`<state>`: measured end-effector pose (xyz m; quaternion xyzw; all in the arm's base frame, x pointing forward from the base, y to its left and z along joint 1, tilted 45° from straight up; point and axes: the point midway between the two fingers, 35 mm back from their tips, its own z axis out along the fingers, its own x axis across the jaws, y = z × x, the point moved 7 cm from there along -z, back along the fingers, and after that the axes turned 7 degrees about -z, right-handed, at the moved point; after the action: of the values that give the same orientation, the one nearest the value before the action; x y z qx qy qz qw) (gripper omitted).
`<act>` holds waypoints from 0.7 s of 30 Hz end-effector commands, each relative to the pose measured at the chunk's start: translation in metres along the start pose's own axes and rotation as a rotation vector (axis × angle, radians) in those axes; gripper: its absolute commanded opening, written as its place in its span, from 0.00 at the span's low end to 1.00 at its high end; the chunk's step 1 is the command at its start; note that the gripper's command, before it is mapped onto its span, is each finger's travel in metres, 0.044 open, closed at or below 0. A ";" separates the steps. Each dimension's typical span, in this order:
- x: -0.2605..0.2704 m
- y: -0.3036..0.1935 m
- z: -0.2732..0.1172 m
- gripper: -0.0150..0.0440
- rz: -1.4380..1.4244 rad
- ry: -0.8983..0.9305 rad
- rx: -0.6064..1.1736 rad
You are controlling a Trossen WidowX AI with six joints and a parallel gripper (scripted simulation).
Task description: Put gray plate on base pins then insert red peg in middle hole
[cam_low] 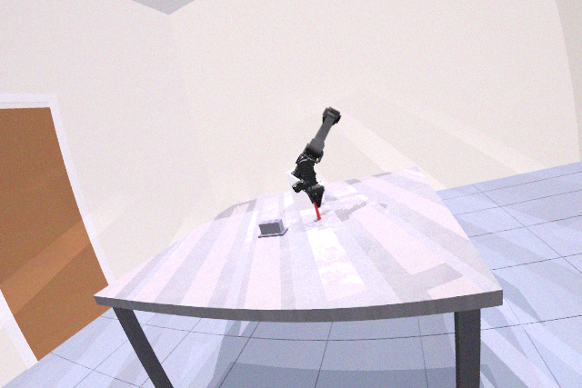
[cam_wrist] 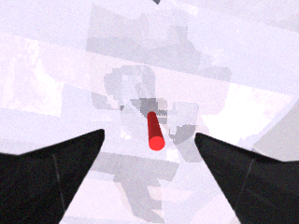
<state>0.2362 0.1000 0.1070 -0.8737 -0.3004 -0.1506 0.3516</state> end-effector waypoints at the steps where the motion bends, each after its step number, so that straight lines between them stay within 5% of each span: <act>1: -0.003 0.001 0.008 1.00 0.014 -0.009 0.000; 13: -0.004 0.000 0.024 1.00 0.018 -0.006 0.004; 21: -0.004 0.000 0.024 0.64 0.018 -0.006 0.004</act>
<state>0.2344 0.1159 0.0896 -0.8743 -0.2966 -0.1464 0.3552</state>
